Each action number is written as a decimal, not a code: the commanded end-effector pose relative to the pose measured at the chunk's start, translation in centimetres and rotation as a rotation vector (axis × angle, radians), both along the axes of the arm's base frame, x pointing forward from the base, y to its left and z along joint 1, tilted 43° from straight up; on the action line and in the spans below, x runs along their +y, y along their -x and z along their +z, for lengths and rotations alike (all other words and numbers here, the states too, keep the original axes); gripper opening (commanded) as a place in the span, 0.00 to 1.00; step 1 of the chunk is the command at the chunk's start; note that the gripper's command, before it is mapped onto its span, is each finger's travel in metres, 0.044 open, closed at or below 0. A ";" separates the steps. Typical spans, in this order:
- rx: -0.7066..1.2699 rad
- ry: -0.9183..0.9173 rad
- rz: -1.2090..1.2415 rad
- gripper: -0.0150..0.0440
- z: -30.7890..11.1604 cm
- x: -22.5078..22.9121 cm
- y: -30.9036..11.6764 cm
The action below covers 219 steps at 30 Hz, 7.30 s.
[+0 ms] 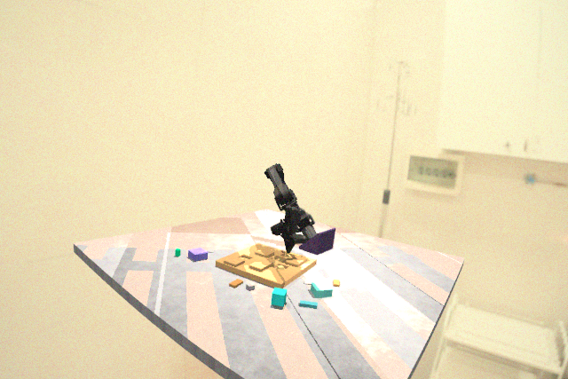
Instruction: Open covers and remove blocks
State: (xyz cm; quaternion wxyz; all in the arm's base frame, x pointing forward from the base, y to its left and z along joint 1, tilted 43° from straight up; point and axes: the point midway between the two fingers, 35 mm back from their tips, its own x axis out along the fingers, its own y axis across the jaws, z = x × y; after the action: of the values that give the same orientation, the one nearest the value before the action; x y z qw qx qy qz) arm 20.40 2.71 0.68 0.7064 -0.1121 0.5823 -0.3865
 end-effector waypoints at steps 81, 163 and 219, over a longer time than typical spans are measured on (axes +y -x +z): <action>-0.007 -0.007 -0.002 0.50 -0.1 0.1 -0.2; -0.007 -0.008 -0.002 0.39 2.1 2.1 -0.1; -0.008 -0.022 -0.001 0.39 -0.9 14.9 -2.4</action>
State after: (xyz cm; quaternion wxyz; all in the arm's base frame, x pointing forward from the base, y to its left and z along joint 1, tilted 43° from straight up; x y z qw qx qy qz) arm 22.65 16.34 0.58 0.7071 -0.1072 0.5846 -0.3831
